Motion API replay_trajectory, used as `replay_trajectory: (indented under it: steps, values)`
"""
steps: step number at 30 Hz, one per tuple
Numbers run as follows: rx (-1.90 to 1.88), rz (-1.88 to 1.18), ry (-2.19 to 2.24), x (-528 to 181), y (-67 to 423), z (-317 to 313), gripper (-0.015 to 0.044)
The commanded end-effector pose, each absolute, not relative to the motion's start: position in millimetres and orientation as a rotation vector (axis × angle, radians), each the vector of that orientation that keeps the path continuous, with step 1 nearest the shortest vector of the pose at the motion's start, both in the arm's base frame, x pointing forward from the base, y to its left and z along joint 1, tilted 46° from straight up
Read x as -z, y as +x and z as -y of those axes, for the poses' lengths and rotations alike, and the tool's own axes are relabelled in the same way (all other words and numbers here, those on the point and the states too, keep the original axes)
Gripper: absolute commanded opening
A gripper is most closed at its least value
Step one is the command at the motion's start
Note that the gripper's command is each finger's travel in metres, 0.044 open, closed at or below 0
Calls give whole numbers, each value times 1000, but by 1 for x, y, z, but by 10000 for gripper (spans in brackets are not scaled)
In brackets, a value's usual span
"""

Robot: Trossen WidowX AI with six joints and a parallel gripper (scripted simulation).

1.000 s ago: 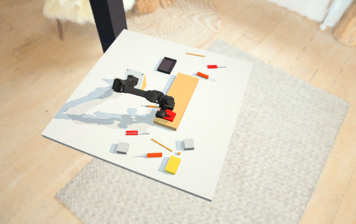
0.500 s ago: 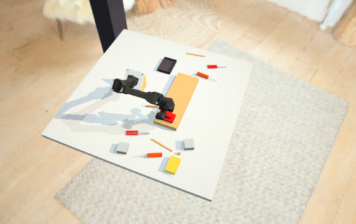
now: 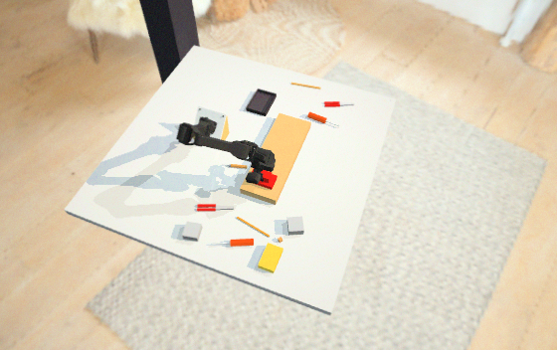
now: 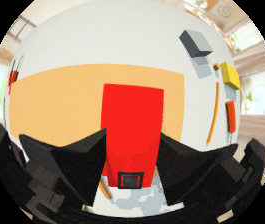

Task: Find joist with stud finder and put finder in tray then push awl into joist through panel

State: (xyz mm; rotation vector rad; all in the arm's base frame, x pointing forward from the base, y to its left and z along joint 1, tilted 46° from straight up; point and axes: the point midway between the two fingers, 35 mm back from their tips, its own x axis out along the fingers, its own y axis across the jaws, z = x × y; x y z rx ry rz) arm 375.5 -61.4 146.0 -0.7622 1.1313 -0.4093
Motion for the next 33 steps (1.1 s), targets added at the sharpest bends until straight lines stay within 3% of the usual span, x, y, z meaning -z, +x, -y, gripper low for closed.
replay_trajectory:
  steps: [1, 33]
  values:
    - [407, -1135, -763, -135, 373, 52, 0]
    - [403, -1137, -760, -61, 364, -18, 0]
